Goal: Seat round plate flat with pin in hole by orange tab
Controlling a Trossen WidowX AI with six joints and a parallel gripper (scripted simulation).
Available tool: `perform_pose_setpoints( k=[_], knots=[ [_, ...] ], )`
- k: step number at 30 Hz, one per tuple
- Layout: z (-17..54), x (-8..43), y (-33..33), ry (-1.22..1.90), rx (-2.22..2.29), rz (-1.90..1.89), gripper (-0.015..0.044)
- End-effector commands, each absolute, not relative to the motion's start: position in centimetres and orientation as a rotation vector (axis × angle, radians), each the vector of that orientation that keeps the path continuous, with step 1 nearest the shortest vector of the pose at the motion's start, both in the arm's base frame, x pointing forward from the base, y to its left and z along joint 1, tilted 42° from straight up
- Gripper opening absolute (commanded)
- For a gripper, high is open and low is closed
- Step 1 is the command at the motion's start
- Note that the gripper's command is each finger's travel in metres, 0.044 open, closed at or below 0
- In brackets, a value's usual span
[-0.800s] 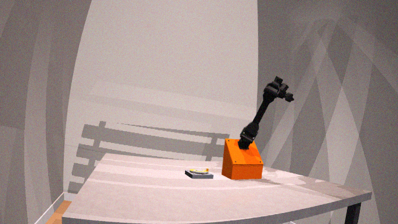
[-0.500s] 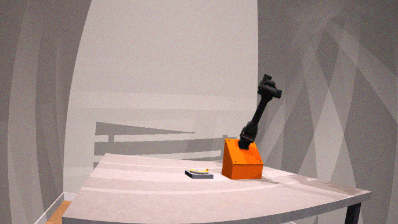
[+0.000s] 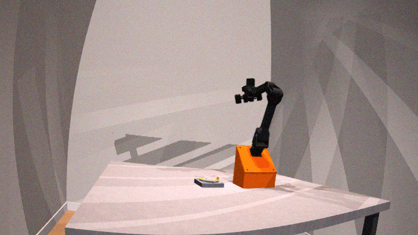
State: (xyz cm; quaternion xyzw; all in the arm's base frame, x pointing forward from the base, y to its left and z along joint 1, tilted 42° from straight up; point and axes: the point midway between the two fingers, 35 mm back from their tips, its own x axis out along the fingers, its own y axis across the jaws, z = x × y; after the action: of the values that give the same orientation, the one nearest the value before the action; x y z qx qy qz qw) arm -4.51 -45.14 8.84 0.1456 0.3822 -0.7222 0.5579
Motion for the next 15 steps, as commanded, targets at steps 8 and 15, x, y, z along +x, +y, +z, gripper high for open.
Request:
perform_pose_setpoints(
  k=[8,15],
  knots=[
    [2.3,14.0,-37.4,1.032,0.353,-1.004,0.0000],
    [-0.9,22.4,-27.8,1.113,0.379,-0.569,0.0000]
  ],
)
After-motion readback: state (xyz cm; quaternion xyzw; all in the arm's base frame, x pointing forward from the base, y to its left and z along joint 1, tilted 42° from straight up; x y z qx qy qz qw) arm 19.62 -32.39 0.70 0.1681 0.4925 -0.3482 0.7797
